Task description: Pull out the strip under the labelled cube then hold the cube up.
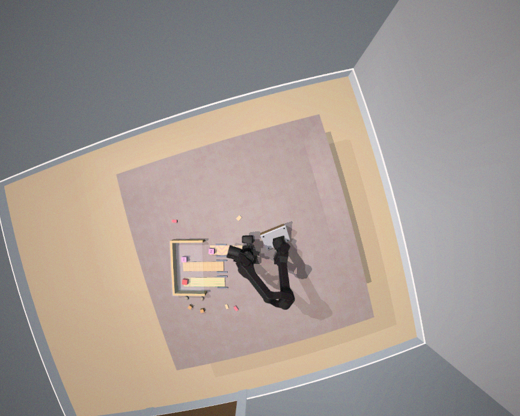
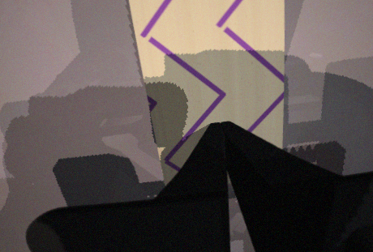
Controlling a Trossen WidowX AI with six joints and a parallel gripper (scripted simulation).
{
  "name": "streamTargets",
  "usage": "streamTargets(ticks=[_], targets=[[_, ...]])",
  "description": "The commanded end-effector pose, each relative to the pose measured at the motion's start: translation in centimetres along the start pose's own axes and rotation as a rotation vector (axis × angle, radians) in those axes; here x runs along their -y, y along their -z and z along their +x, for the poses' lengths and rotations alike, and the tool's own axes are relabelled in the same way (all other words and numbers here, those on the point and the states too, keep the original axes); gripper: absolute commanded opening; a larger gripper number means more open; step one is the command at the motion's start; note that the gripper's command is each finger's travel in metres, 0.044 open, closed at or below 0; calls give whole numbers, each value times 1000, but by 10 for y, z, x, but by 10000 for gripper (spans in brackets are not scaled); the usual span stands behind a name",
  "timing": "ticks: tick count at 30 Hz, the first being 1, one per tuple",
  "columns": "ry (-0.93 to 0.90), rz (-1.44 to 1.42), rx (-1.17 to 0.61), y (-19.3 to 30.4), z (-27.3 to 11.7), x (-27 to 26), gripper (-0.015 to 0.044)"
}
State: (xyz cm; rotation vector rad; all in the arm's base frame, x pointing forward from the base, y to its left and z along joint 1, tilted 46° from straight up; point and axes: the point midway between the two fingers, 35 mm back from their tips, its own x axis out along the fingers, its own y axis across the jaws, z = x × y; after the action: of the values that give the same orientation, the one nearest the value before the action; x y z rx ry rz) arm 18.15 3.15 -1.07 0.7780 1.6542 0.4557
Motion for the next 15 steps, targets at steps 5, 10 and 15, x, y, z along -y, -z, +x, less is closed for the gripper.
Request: streamTargets(ticks=[5,10,15], targets=[[1,1,-2,0,-2,0,0],[6,12,-30,-2,-41,0,0],[6,21,-30,-5,-41,0,26]])
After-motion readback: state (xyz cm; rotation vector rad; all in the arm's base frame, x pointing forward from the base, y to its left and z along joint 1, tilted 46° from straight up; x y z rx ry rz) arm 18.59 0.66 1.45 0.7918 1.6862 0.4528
